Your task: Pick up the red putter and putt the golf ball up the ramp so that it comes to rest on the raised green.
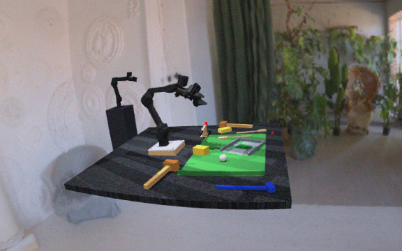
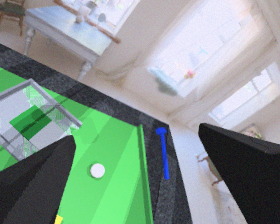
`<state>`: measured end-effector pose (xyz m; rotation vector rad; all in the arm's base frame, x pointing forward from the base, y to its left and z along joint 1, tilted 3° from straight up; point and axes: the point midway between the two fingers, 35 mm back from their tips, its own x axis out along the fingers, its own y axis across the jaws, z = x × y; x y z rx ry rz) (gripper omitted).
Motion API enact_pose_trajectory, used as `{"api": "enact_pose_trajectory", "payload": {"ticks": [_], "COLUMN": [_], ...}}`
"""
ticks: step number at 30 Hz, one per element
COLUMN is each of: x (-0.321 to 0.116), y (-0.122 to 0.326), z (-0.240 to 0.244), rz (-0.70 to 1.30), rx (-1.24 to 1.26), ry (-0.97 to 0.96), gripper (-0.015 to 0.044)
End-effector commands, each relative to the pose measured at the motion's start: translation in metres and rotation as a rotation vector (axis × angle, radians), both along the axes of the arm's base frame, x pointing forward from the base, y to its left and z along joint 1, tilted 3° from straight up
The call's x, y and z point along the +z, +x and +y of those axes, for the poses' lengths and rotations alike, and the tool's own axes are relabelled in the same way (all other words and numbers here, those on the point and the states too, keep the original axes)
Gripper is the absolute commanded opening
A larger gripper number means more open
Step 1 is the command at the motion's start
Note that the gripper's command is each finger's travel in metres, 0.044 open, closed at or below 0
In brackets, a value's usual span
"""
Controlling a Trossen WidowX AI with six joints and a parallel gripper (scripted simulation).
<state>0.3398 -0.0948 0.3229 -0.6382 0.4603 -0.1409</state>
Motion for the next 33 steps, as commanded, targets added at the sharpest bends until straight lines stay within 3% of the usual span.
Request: {"api": "enact_pose_trajectory", "payload": {"ticks": [1,10,20,33], "x": [-0.041,-0.138,-0.219,-0.248], "y": [0.016,0.004,-0.084,-0.097], "z": [0.046,0.166,0.277,0.286], "rz": [0.160,0.563,0.995,1.044], "rx": [0.185,0.662,1.171,1.224], "ry": [-0.001,-0.041,-0.126,-0.139], "gripper": [0.0440,0.0440,0.0440,0.0440]}}
